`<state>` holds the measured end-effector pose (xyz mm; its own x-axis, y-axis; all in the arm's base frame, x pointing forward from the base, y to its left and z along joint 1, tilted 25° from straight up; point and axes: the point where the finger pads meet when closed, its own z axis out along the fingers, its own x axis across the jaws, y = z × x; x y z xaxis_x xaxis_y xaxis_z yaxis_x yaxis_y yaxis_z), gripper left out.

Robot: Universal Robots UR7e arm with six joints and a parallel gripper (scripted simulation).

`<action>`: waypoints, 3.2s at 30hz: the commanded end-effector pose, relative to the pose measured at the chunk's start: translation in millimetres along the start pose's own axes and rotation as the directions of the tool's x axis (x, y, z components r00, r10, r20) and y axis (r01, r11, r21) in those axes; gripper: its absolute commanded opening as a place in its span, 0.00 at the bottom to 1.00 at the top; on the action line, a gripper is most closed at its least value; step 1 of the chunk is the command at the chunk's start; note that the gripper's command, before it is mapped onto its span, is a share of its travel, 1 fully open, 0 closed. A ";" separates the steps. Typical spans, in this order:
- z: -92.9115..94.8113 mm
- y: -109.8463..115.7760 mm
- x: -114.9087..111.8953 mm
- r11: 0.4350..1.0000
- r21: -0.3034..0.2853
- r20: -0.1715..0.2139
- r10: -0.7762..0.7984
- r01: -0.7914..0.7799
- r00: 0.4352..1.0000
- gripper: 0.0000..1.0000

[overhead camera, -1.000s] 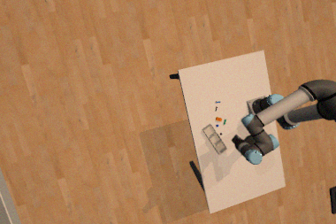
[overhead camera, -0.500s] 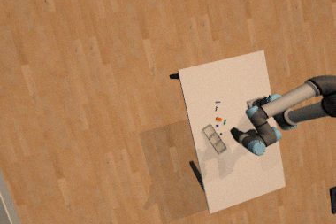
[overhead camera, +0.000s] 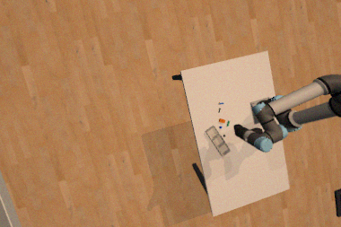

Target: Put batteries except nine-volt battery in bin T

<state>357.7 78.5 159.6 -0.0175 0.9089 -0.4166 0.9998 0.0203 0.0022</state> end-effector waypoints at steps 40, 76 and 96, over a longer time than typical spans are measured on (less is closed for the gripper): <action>125.7 125.5 83.1 0.553 0.006 -0.010 0.833 -0.833 0.553 0.31; 125.7 125.4 83.1 -0.444 0.023 -0.009 0.896 -0.896 -0.444 0.31; 125.7 125.4 83.1 -0.849 0.020 0.000 0.528 -0.528 -0.849 0.31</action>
<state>482.5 103.8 10.6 0.6460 -0.6914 0.3234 -0.7627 -0.6019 0.2367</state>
